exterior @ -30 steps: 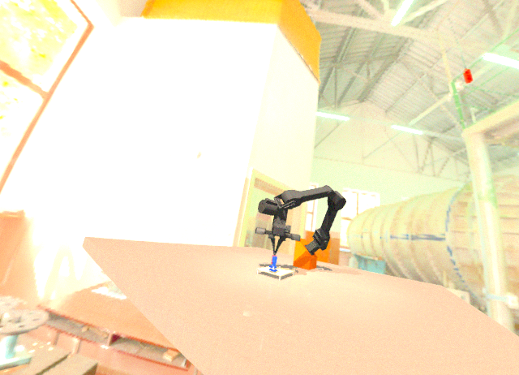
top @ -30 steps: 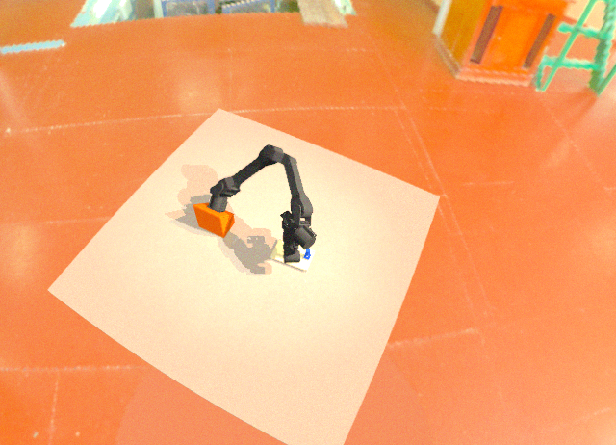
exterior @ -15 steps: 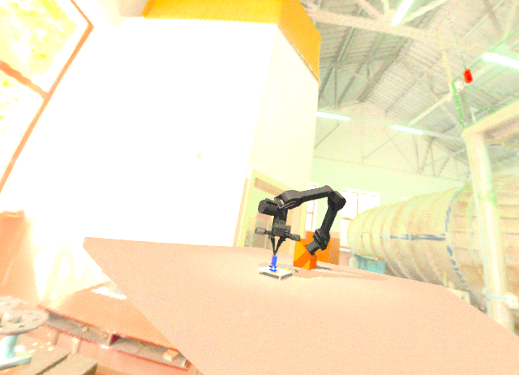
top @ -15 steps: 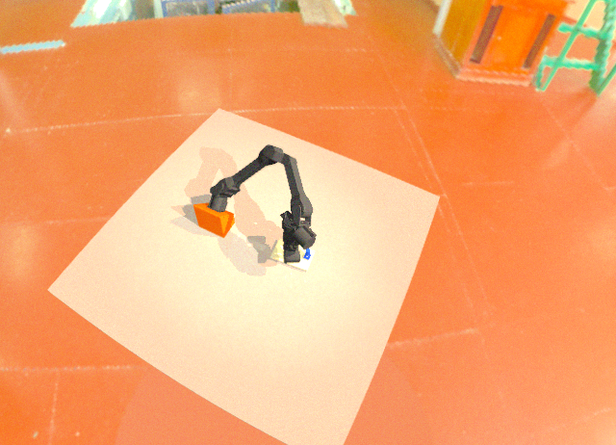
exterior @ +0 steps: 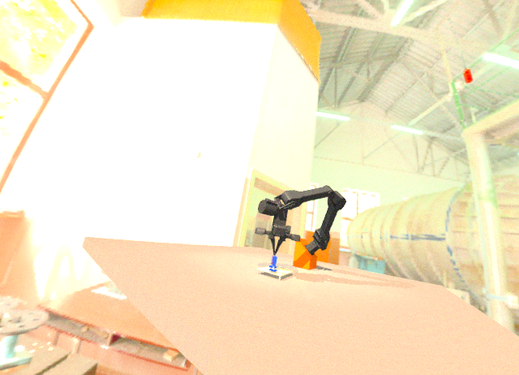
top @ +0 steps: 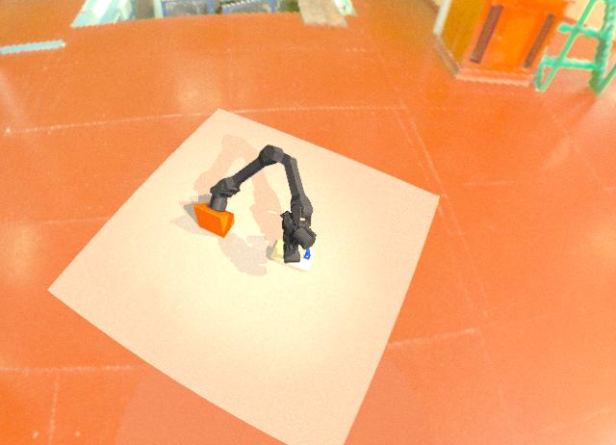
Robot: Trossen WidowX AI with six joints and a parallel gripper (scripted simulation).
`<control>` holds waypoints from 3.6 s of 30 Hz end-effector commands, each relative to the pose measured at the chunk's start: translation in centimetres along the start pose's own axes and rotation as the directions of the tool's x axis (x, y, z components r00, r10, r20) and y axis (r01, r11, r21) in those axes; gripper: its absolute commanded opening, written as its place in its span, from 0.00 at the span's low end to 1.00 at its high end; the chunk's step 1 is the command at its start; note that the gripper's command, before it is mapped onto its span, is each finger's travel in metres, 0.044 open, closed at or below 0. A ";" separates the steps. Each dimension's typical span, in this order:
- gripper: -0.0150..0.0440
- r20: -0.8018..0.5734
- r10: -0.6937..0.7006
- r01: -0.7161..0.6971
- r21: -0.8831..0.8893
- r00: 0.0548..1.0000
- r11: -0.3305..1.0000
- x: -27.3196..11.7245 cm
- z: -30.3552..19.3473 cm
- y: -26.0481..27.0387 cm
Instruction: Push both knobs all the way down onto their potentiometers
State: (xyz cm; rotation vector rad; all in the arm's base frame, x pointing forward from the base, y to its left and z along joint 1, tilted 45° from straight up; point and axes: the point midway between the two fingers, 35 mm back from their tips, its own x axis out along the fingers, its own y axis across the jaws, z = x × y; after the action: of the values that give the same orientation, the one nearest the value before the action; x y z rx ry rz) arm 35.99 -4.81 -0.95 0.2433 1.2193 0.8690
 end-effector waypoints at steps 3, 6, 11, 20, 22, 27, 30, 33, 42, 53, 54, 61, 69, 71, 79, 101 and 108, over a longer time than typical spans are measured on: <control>0.25 -0.008 0.015 -0.015 -0.011 1.000 1.000 1.2 0.2 0.1; 0.25 -0.008 0.015 -0.015 -0.011 1.000 1.000 1.2 0.2 0.1; 0.25 -0.008 0.015 -0.015 -0.011 1.000 1.000 1.2 0.2 0.1; 0.25 -0.008 0.015 -0.015 -0.011 1.000 1.000 1.2 0.2 0.1; 0.25 -0.008 0.015 -0.015 -0.011 1.000 1.000 1.1 0.2 0.1; 0.25 -0.008 0.014 -0.015 -0.011 1.000 1.000 0.4 0.2 0.1; 0.25 -0.008 0.014 -0.014 -0.011 1.000 1.000 0.0 0.2 0.1; 0.25 -0.008 0.014 -0.014 -0.011 1.000 1.000 -0.5 0.2 0.1; 0.30 -0.005 0.017 -0.017 -0.004 1.000 1.000 -1.2 0.2 0.1; 0.43 0.044 -0.019 0.020 -0.006 0.999 1.000 -1.6 1.6 -0.9; 0.39 0.057 -0.028 0.028 0.005 0.998 1.000 -1.7 2.0 -1.1; 0.25 0.053 -0.025 0.012 0.235 0.998 0.972 -2.0 2.5 -1.1; 0.25 0.047 -0.022 -0.004 0.491 0.999 0.871 -2.4 3.0 -1.1; 0.25 0.045 -0.022 -0.007 0.550 0.999 0.835 -2.4 3.1 -1.1; 0.25 0.040 -0.018 -0.018 0.757 0.999 0.653 -2.8 3.6 -1.0; 0.25 0.024 -0.008 -0.025 0.998 1.000 -0.051 -3.7 5.0 -0.8; 0.25 0.019 -0.004 -0.020 0.957 1.000 -0.289 -3.9 5.4 -0.6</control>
State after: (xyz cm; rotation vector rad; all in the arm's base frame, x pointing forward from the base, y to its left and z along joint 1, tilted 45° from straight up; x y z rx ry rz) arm 40.59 -6.55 3.42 1.6092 1.6491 -0.4093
